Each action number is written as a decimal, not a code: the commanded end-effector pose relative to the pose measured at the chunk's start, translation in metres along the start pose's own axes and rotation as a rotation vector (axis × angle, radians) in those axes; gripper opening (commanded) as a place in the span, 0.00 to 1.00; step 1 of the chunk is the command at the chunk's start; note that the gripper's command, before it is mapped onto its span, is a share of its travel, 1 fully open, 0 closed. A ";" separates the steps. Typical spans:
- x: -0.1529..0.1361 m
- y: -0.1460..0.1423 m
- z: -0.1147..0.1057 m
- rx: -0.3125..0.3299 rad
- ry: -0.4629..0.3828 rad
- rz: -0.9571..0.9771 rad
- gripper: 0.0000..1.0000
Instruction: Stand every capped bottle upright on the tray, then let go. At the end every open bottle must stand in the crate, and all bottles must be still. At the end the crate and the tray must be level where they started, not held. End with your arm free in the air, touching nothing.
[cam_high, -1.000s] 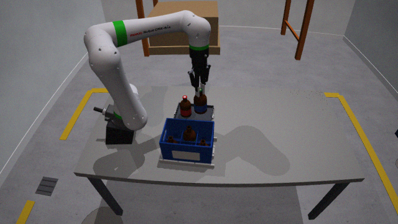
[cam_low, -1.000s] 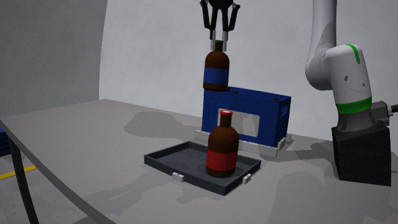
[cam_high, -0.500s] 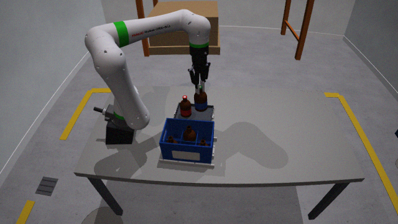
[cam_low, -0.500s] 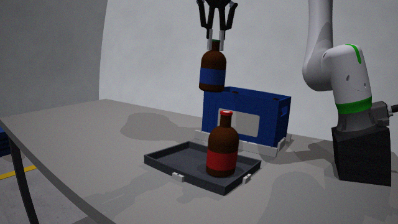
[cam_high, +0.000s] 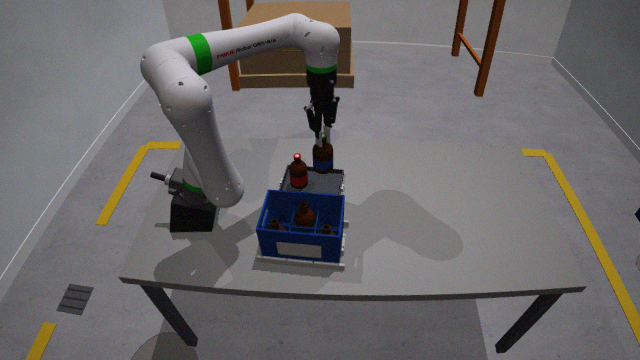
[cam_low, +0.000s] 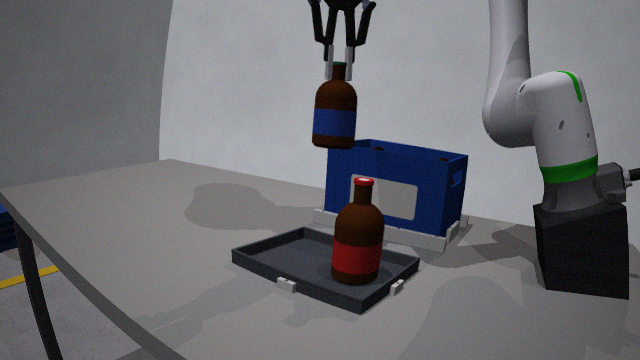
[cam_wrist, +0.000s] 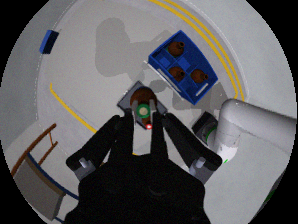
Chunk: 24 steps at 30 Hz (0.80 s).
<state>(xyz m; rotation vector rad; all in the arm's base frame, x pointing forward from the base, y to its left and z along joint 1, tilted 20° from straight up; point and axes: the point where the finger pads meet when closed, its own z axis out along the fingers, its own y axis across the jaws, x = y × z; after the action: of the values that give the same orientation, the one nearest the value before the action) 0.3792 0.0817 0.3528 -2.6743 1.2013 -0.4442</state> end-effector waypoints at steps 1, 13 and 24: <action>-0.006 -0.004 0.000 0.000 0.001 0.000 0.00; -0.023 -0.014 0.000 0.000 0.001 0.000 0.00; -0.036 -0.029 0.000 0.000 0.001 0.000 0.00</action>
<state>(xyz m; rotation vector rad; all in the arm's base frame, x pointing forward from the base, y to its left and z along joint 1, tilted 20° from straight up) 0.3765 0.1214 0.3534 -2.6743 1.2015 -0.4441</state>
